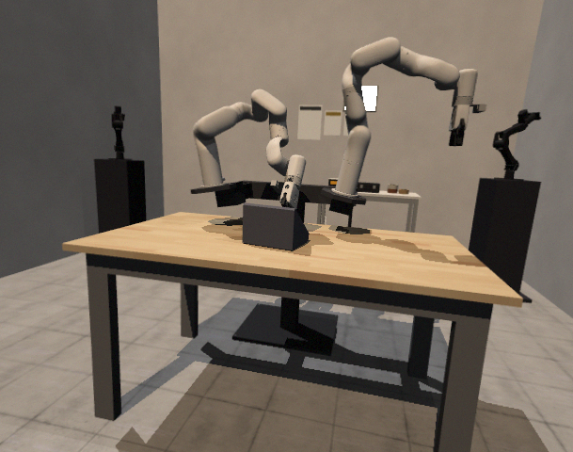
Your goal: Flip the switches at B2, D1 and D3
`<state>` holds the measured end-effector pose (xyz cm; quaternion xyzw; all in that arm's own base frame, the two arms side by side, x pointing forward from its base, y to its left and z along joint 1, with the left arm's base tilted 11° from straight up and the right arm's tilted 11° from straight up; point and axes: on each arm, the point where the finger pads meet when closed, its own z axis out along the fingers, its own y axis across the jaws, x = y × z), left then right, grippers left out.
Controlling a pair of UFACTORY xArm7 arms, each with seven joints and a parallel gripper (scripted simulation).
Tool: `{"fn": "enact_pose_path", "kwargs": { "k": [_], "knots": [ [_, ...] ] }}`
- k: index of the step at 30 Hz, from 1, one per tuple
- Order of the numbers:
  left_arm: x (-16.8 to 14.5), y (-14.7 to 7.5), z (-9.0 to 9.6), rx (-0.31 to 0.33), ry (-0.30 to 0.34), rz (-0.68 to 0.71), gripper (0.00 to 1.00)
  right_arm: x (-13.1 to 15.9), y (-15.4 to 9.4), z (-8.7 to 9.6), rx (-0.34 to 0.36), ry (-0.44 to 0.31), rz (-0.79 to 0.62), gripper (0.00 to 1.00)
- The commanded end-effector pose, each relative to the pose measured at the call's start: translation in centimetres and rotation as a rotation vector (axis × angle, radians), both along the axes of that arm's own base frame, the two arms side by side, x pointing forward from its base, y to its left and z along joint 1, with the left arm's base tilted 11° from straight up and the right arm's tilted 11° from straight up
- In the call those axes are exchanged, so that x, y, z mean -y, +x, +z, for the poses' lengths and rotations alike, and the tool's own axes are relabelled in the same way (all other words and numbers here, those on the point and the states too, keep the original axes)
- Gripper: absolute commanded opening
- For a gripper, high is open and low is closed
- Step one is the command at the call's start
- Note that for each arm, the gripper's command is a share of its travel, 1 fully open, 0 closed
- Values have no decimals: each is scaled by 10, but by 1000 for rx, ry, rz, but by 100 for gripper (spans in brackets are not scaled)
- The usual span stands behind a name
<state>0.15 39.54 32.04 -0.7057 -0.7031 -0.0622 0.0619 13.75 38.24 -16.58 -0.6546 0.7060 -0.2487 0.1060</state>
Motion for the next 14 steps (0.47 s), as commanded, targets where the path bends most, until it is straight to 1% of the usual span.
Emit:
{"fn": "enact_pose_path", "kwargs": {
  "k": [1, 6, 13, 14],
  "knots": [
    [-1, 0, 2, 0, 6, 0, 100, -2, 0, 1, 1, 4, 0, 0],
    [-1, 0, 2, 0, 6, 0, 100, -2, -1, 3, 1, 4, 0, 0],
    [-1, 0, 2, 0, 6, 0, 100, -6, -9, 18, 0, 4, 0, 0],
    [-1, 0, 2, 0, 6, 0, 100, -6, -9, 18, 0, 4, 0, 0]
  ]
}}
